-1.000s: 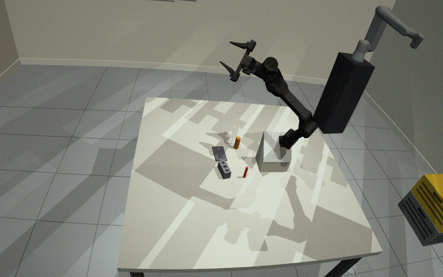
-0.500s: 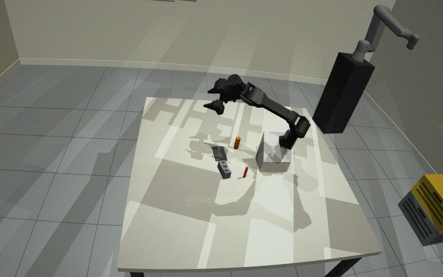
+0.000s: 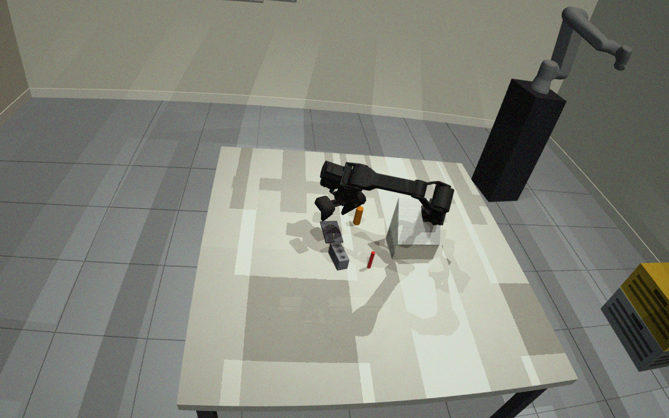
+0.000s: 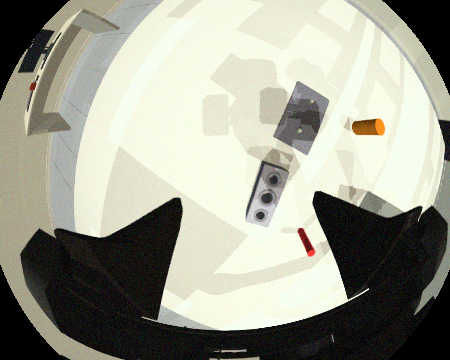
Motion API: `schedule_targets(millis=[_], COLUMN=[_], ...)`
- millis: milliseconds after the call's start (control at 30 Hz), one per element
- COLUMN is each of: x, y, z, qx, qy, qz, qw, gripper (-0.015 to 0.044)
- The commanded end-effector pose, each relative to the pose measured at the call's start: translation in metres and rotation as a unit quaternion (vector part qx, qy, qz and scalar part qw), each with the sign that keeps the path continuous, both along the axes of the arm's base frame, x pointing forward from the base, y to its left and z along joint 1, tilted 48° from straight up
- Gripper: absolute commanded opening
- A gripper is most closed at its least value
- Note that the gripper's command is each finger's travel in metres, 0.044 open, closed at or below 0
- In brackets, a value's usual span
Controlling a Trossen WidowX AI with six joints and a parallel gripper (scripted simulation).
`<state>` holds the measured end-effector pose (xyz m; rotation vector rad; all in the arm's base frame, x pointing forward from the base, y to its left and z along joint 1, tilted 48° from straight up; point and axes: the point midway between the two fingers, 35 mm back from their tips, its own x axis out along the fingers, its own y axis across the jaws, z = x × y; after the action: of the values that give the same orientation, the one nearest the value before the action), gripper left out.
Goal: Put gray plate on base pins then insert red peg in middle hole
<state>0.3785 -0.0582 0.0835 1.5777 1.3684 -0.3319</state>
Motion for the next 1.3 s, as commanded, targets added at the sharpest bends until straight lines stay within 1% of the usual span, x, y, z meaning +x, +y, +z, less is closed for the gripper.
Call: schedule_targets(millis=[0,367,433,567,1267], x=[-0.031,-0.033,-0.03,-0.021,-0.017], y=[0.051,0.055,0.062,0.101,0.121], z=[-0.017,-0.014,-0.022,-0.055,-0.075], qx=[0.094,0.098,0.097,0.099,0.099], qy=[0.155,0.162,0.162,0.161,0.161], qz=[-0.027,-0.028,-0.028,-0.028,-0.028], qw=[0.983,0.982,0.982,0.982,0.982], gripper=[0.044,0.044,0.044,0.044,0.044])
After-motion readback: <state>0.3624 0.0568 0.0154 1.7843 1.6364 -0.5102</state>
